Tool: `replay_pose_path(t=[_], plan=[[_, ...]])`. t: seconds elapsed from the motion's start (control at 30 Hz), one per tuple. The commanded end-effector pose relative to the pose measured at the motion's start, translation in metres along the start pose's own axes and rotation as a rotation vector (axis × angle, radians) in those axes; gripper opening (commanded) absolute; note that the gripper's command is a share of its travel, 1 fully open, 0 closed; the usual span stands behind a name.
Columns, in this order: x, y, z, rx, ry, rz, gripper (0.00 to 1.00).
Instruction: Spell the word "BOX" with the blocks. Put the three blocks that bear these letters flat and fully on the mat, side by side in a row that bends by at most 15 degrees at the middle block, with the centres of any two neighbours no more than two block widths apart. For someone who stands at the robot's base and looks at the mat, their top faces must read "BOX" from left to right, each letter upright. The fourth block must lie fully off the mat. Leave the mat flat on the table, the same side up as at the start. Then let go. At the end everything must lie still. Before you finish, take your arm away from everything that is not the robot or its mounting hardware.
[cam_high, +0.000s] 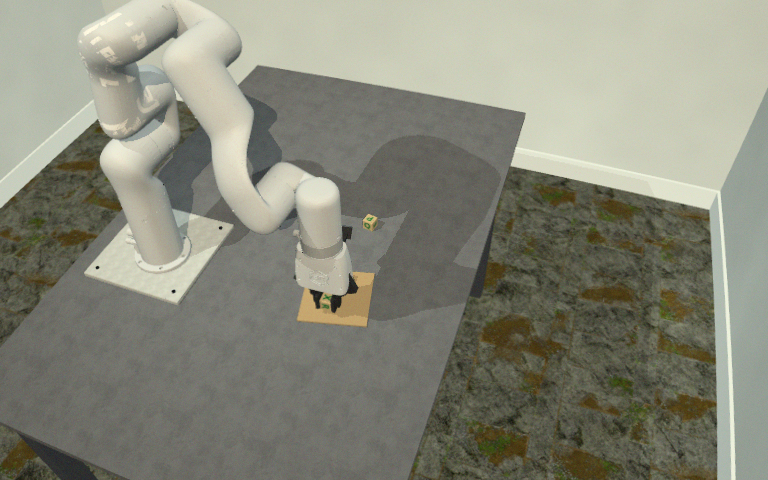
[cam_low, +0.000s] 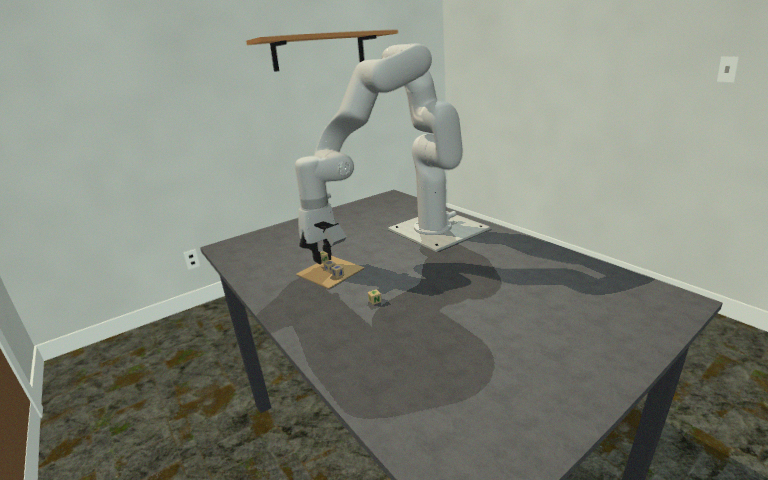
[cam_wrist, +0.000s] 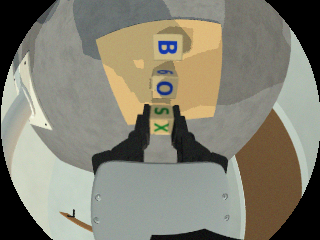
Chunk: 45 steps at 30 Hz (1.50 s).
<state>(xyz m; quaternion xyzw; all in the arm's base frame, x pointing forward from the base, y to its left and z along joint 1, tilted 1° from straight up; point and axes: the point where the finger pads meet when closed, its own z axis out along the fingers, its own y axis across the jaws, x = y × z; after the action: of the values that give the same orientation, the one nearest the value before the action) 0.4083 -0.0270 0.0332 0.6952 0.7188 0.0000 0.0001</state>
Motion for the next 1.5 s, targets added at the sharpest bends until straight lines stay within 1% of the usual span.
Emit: replay_pose_path(t=[0.0,1.47], plan=[[-0.0001,0.0031,0.0094,-0.005,0.0,0.0,0.21],[-0.0001,0.0031,0.0095,-0.005,0.0,0.0,0.21]])
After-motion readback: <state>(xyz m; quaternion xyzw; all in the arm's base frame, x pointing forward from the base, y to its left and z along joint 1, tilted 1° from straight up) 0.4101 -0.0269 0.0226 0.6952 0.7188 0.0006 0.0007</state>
